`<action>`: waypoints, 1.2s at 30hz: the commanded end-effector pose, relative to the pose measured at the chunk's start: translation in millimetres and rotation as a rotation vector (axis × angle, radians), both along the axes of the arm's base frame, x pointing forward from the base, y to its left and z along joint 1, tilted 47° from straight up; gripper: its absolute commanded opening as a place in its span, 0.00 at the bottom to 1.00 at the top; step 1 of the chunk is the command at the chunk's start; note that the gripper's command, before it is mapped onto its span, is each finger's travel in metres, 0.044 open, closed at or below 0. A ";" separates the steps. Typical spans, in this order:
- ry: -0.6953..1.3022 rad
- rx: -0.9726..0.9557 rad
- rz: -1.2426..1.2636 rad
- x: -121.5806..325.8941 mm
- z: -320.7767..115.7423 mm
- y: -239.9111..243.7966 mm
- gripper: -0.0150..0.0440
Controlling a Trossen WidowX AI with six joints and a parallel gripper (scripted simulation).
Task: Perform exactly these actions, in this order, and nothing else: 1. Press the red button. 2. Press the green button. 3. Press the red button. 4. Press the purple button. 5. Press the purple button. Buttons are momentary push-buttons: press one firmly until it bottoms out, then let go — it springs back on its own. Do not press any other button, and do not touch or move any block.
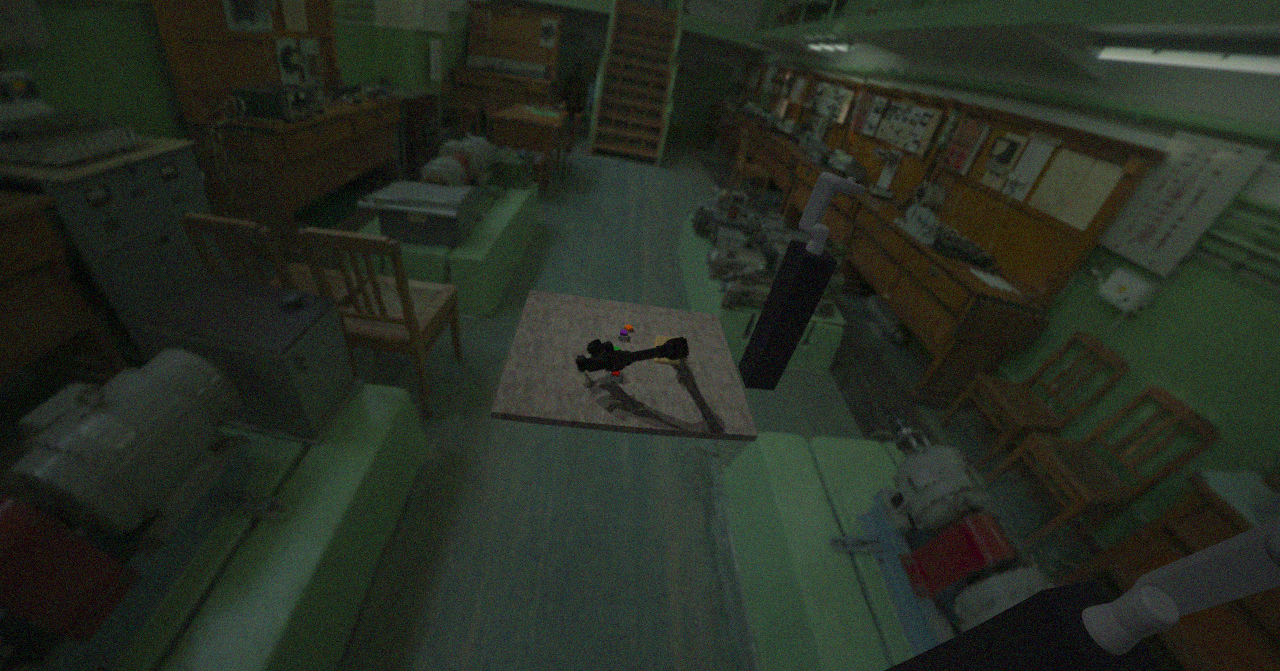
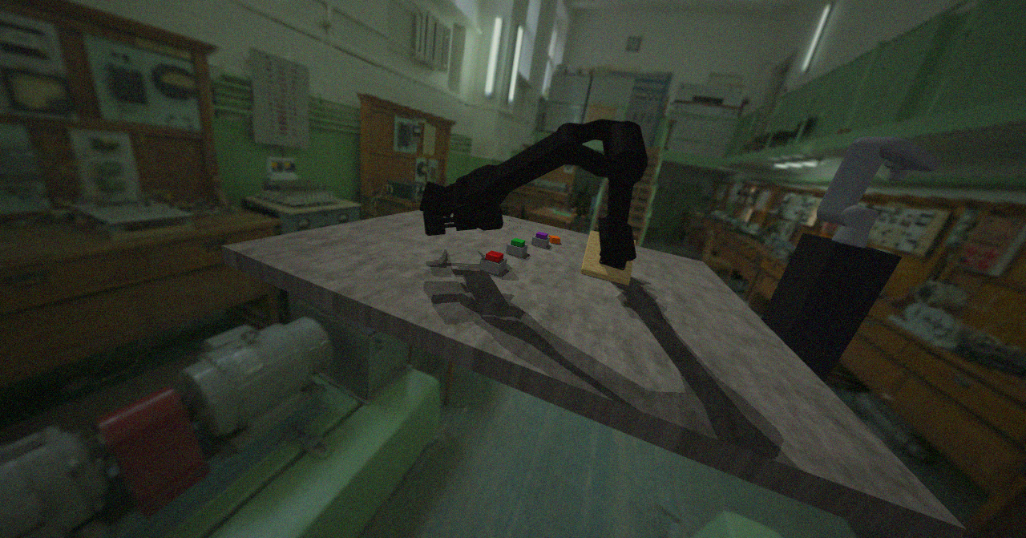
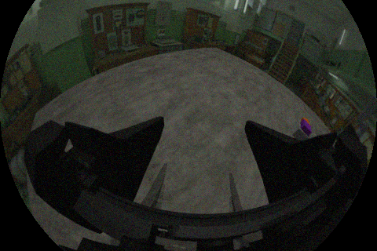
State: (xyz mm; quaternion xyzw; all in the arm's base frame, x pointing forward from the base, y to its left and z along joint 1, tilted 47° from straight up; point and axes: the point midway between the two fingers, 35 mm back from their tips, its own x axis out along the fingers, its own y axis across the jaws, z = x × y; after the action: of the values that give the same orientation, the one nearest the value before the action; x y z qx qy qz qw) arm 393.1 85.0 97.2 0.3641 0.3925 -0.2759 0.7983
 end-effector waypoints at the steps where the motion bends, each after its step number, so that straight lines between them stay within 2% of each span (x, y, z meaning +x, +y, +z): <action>1: 0.013 -0.001 0.013 -1.0 -0.5 -0.9 0.93; 5: 0.246 0.022 0.274 -26.4 -4.7 -16.9 0.93; 8: 0.392 0.119 0.515 -54.2 2.3 -26.1 0.93; 11: 0.451 0.270 0.742 -81.6 20.7 -30.1 0.93; 14: 0.414 0.437 0.927 -103.2 47.8 -30.7 0.93; 23: 0.235 0.643 1.100 -121.1 94.1 -30.9 0.93; 36: 0.231 0.646 1.102 -121.3 95.0 -30.9 0.93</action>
State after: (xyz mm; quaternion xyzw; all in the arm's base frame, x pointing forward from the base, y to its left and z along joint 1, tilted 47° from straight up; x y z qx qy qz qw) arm 272.0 54.0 187.0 0.2969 0.6755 0.2586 0.6235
